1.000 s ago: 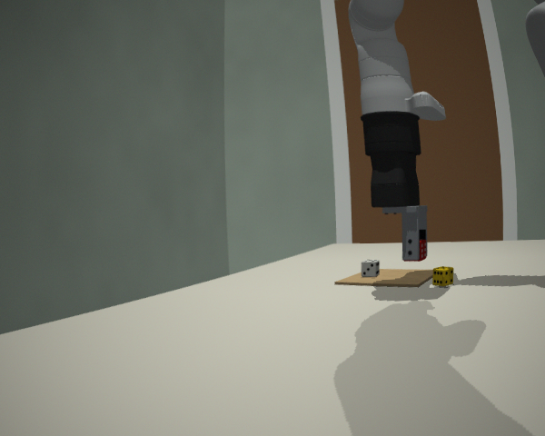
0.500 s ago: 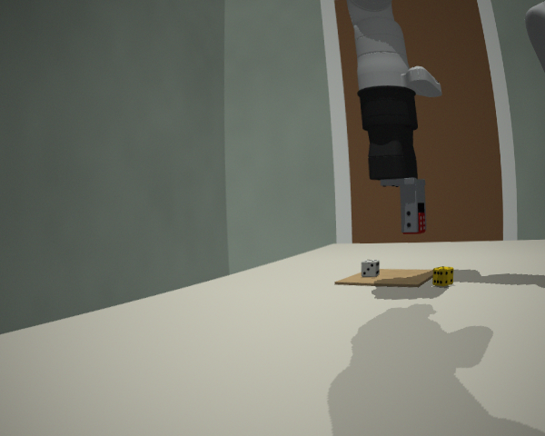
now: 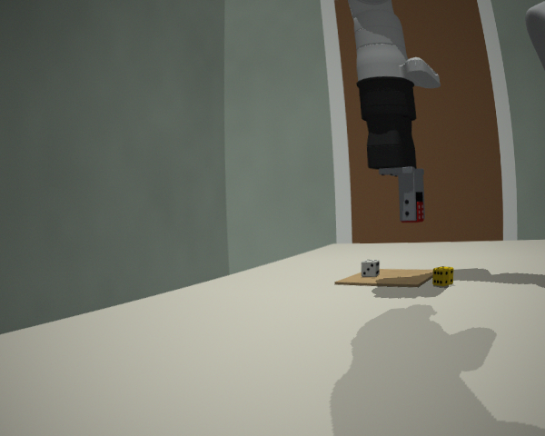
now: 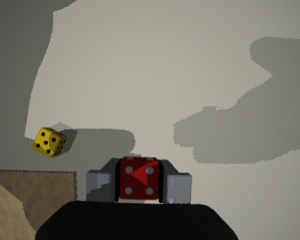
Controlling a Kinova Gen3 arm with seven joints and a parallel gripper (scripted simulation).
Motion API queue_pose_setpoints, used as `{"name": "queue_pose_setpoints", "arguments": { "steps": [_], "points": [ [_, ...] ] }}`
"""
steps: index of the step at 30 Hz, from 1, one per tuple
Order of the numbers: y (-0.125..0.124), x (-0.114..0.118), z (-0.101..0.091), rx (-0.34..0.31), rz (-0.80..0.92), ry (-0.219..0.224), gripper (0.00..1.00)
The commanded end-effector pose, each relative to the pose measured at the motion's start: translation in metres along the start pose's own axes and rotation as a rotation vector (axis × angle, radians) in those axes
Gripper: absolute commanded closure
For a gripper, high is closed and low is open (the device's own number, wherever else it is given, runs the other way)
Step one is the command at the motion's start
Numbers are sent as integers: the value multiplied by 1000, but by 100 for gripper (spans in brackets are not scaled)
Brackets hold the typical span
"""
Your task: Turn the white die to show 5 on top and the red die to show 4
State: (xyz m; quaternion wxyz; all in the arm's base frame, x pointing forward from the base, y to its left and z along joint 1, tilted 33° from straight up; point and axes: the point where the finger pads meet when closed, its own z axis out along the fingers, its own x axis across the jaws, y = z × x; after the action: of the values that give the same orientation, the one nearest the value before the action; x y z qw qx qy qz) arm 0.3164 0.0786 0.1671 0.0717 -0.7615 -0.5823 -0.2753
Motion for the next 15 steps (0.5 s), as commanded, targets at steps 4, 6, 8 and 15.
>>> {"name": "queue_pose_setpoints", "arguments": {
  "steps": [4, 6, 8, 15],
  "points": [
    [1, -1, -2, 0, 0, 0, 51],
    [1, -1, -2, 0, 0, 0, 51],
    [1, -1, -2, 0, 0, 0, 51],
    [27, -42, -7, -7, -58, 10, 51]
  ]
}}
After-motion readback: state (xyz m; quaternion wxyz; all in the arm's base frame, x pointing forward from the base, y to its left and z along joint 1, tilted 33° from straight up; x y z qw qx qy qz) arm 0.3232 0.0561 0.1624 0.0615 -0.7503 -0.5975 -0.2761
